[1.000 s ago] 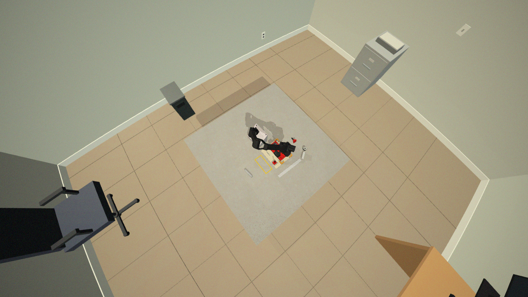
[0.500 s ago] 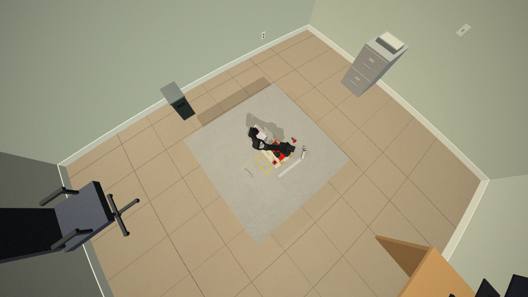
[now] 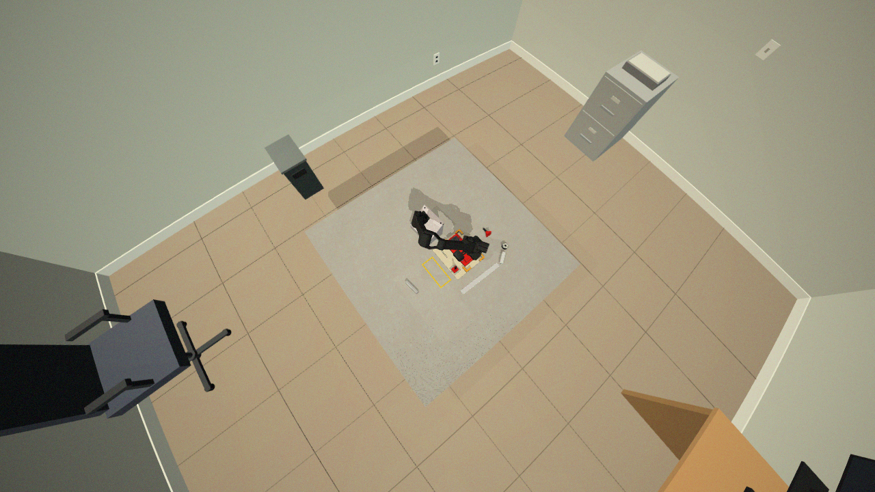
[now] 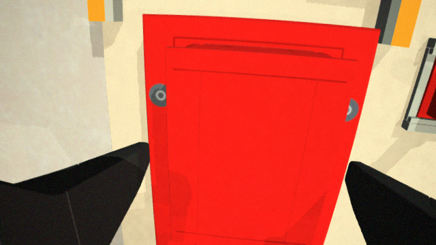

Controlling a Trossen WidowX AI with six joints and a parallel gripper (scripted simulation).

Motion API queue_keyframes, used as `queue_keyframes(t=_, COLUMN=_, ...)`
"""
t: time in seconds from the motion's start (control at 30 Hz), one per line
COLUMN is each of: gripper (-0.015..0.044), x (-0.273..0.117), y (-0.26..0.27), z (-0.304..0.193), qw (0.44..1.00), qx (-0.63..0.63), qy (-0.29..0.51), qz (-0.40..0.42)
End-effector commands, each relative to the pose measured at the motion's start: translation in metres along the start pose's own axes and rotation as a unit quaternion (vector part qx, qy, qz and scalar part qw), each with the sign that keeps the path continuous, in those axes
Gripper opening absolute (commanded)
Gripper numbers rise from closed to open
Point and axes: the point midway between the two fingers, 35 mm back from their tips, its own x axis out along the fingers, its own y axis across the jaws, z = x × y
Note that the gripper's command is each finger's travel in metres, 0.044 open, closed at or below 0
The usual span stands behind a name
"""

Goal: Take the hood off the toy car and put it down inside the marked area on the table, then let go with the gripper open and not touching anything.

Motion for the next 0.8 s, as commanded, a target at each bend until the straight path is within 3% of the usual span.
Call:
queue_keyframes(t=0.0, gripper=0.0440, x=0.0032, y=-0.0006, z=-0.0006, qw=1.000, qx=-0.002, qy=0.001, qz=-0.002)
queue_keyframes(t=0.53, gripper=0.0440, x=0.0111, y=-0.0008, z=-0.0007, qw=1.000, qx=-0.002, qy=0.001, qz=-0.003)
queue_keyframes(t=0.67, gripper=0.0335, x=0.0083, y=-0.0002, z=0.0000, qw=1.000, qx=0.000, qy=0.000, qz=0.000)
queue_keyframes(t=0.77, gripper=0.0315, x=0.0083, y=-0.0002, z=0.0000, qw=1.000, qx=0.000, qy=0.000, qz=0.000)
